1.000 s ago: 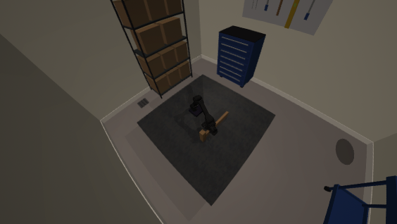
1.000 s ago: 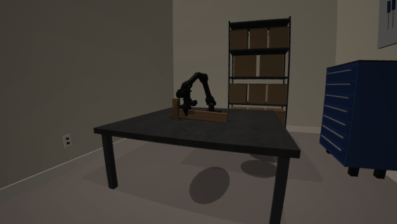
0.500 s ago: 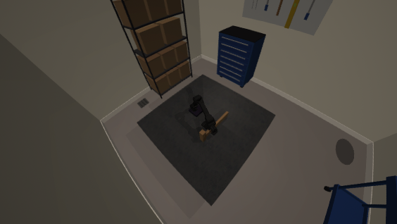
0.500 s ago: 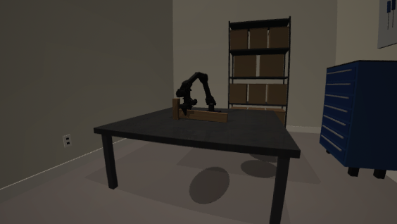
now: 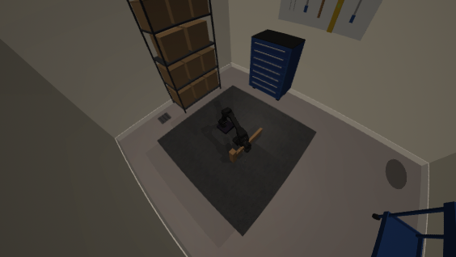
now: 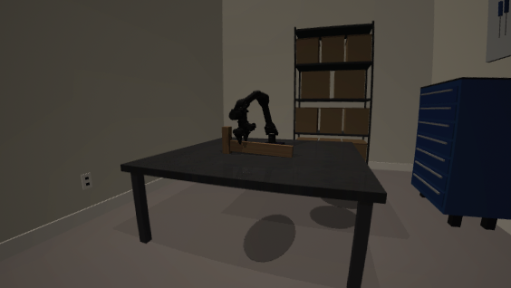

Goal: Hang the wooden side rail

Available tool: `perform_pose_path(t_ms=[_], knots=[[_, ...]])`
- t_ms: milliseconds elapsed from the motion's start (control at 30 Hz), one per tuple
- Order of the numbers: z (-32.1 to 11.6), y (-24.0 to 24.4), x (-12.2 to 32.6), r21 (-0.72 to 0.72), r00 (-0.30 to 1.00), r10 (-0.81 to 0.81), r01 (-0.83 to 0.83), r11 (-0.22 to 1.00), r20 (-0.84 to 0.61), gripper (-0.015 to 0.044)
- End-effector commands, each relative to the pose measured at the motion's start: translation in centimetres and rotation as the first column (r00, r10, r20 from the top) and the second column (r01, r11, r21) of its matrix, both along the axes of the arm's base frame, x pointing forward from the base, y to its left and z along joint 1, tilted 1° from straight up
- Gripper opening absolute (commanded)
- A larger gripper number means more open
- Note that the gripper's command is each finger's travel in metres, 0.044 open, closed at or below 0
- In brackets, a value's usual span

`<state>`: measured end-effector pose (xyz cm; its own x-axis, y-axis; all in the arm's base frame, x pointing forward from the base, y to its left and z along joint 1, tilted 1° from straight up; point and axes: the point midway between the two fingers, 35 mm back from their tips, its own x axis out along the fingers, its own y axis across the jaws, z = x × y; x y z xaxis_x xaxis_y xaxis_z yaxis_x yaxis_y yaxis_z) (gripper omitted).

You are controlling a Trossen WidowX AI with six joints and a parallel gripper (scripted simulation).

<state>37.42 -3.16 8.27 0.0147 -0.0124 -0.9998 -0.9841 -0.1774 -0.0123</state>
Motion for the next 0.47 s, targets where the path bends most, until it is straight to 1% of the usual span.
perform_pose_path(t_ms=[0,433], knots=[[0.19,1.49,-0.27,-0.003,1.000,0.005,-0.005,1.000,0.005,0.0440],[0.04,1.33,-0.15,0.000,1.000,0.014,-0.014,1.000,0.000,0.0440]])
